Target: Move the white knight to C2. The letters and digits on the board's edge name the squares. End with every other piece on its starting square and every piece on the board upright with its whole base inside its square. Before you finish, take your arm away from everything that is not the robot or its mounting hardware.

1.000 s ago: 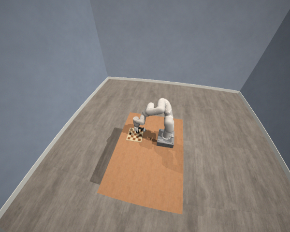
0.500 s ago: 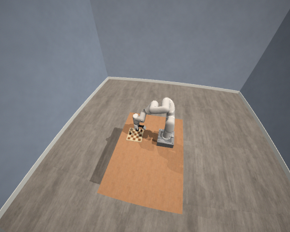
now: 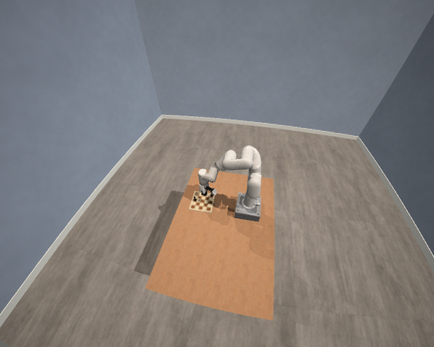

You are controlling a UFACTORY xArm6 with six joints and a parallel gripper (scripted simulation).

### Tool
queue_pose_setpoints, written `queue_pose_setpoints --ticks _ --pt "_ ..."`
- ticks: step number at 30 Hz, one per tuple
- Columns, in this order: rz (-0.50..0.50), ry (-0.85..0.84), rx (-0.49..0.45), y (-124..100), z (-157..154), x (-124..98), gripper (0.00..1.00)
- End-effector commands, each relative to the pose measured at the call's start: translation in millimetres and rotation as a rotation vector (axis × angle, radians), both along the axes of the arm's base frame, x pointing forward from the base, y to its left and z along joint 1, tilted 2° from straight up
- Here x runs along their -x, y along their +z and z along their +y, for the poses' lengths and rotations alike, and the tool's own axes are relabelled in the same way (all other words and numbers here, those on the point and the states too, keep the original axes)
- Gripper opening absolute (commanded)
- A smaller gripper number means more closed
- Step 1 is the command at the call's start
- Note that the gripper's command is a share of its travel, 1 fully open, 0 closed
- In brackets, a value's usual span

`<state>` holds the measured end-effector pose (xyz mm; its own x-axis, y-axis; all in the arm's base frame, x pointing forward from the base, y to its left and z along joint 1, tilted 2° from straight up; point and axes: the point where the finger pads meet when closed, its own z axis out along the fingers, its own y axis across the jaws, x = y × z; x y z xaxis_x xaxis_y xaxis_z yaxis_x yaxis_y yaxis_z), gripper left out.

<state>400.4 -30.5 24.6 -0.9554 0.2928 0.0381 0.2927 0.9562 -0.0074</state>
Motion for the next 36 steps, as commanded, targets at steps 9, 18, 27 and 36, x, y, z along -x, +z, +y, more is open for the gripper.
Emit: queue_pose_setpoints --ticks 9,18,27,36 --pt "-0.006 -0.651 0.022 1 -24 -24 0.0" --pt "-0.006 -1.064 0.028 1 -35 -33 0.0" --pt "-0.005 -1.296 0.062 1 -36 -34 0.0" --pt "-0.005 -1.296 0.062 0 -36 -34 0.0"
